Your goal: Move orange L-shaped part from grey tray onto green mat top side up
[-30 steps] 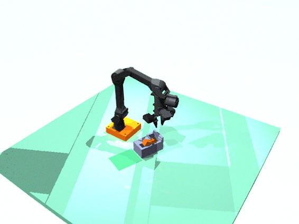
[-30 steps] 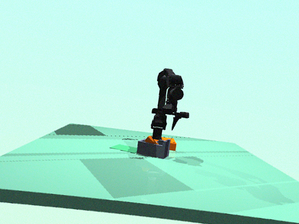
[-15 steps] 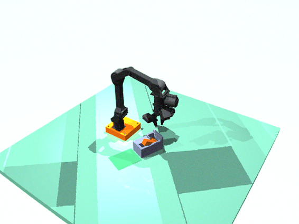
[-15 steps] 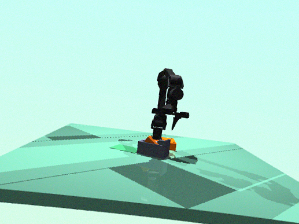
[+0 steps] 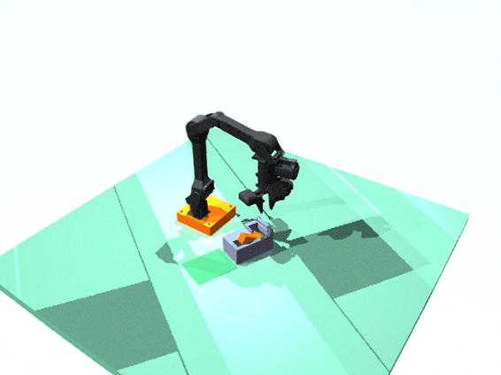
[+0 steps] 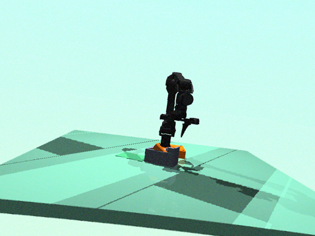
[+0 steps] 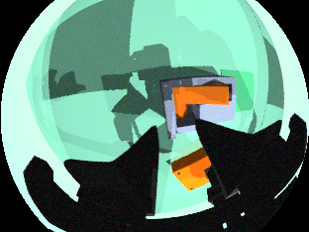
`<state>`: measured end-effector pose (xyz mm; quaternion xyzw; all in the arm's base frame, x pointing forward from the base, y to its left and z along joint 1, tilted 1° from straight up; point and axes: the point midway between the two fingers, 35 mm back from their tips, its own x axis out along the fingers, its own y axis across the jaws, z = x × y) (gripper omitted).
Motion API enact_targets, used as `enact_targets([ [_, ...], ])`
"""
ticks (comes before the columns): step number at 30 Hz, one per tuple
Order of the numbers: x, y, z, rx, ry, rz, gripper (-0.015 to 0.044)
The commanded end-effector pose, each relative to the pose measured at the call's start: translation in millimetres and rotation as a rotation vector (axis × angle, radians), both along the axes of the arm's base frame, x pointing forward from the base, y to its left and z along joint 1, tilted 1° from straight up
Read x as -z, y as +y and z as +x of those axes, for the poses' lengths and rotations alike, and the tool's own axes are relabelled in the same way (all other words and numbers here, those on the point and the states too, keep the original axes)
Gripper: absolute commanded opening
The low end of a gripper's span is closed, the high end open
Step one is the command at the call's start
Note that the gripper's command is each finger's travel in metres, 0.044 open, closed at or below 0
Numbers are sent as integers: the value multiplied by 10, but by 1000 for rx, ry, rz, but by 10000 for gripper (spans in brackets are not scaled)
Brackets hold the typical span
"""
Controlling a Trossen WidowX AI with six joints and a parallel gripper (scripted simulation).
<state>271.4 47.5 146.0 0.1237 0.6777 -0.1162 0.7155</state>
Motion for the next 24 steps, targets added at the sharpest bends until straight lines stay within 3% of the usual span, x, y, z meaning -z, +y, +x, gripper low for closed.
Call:
enact_targets([
  [1, 0, 1, 4, 1, -2, 0, 180],
  [24, 68, 0, 8, 0, 2, -1, 180],
])
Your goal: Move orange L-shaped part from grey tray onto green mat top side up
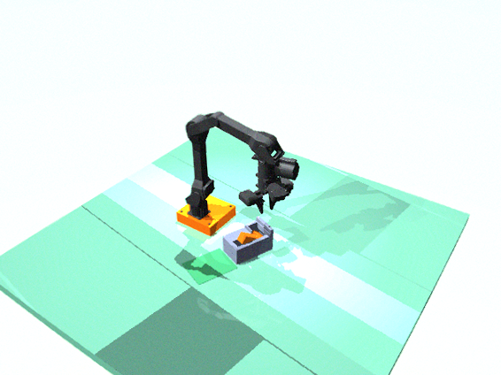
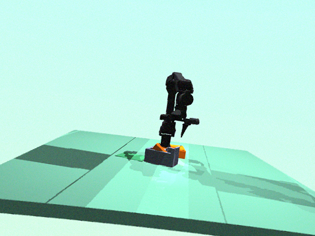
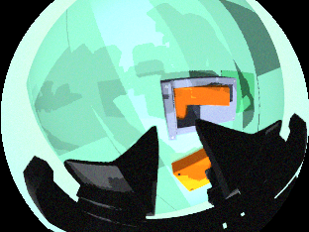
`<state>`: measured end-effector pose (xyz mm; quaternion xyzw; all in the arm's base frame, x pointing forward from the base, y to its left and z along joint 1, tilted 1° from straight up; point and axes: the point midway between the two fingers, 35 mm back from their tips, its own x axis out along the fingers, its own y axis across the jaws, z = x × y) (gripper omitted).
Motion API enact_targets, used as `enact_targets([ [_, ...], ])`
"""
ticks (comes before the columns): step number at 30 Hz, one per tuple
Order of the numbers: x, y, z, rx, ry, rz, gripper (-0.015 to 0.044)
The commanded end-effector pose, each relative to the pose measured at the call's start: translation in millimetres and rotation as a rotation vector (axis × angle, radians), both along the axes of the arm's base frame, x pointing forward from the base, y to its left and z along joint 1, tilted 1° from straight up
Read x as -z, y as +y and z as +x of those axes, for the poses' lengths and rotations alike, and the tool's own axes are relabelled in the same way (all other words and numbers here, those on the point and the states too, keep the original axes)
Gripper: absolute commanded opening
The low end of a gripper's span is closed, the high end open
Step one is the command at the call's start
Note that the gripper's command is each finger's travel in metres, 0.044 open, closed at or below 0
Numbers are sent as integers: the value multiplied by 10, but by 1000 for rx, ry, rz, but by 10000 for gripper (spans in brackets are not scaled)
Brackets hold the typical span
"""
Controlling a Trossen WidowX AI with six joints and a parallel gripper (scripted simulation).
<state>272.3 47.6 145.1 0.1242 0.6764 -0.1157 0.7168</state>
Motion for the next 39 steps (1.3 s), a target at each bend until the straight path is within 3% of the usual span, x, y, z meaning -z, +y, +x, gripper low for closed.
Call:
enact_targets([
  [1, 122, -2, 5, -1, 8, -2, 180],
  [7, 709, -20, -12, -5, 25, -8, 180],
  [39, 1093, -24, -6, -5, 26, -8, 180],
])
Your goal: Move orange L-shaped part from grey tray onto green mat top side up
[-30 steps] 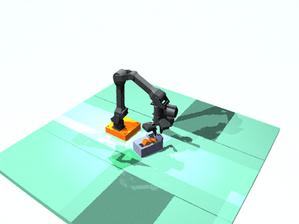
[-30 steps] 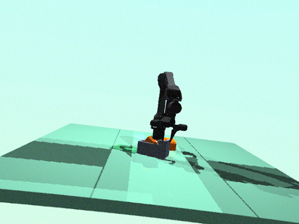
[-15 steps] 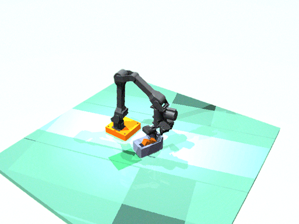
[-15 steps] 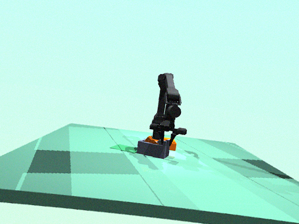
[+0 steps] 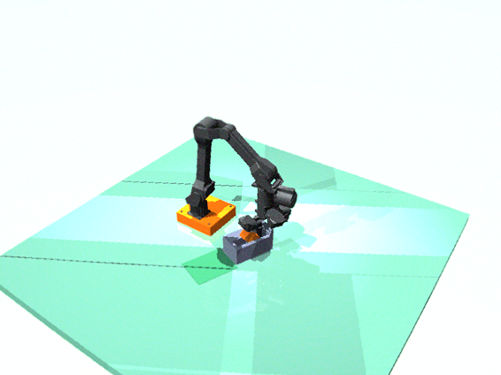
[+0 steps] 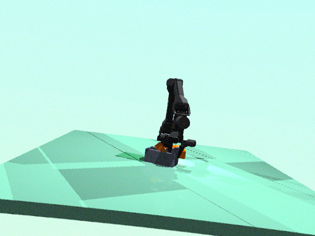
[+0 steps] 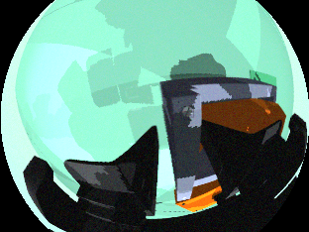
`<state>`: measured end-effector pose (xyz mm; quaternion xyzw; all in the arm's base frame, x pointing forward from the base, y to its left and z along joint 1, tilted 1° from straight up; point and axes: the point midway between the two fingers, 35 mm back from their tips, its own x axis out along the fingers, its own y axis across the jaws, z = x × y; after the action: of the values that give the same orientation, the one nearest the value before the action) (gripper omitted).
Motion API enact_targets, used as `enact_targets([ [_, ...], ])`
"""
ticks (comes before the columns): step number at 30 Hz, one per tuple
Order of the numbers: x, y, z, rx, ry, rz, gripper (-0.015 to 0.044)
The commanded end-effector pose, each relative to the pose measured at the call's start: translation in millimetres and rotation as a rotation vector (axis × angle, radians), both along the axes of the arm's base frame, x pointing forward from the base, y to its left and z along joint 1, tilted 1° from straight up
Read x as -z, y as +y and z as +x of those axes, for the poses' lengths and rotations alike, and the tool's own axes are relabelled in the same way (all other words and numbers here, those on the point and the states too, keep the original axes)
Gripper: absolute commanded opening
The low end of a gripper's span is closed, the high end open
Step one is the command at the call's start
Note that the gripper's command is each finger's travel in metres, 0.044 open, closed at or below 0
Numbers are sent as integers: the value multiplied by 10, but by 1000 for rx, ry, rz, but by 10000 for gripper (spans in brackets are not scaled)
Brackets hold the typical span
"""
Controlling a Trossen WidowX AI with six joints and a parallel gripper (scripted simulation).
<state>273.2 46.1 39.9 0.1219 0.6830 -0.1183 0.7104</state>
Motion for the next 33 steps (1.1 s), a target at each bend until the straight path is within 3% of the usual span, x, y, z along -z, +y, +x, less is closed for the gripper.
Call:
enact_targets([
  [1, 41, -8, -15, -6, 7, -4, 180],
  [23, 5, 11, 1, -1, 1, 0, 180],
  [33, -239, 96, 33, -6, 6, -3, 180],
])
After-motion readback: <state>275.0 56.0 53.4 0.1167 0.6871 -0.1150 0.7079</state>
